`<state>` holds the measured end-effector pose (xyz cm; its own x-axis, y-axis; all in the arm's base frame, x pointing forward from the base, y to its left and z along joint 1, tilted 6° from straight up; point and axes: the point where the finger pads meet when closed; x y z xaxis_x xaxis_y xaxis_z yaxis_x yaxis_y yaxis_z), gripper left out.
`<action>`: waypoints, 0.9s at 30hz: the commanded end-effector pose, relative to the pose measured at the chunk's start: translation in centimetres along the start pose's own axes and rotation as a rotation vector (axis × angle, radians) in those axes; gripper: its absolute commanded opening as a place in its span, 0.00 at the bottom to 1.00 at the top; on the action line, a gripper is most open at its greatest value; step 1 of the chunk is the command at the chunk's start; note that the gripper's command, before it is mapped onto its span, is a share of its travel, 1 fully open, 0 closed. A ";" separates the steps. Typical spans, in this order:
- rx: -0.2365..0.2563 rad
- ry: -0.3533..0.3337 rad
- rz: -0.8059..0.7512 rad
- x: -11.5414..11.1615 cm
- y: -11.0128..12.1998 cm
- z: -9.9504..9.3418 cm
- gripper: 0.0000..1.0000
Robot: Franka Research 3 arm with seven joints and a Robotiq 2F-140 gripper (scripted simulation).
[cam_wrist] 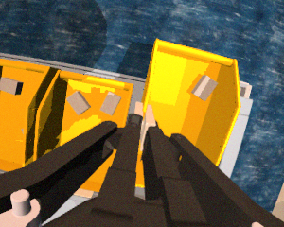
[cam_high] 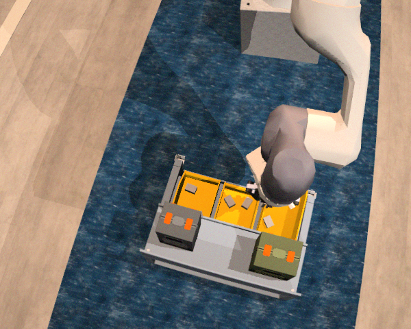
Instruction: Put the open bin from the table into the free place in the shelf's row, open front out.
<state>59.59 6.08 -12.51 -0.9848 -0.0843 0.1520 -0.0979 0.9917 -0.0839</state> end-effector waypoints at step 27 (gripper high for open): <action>0.003 -0.007 -0.004 -0.3 -0.3 -0.3 0.00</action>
Point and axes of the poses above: the point where the finger pads meet when closed, its own z axis out along the fingers, its own y axis across the jaws, x = y × z, and after that the axes turned 8 degrees about -z, right-handed
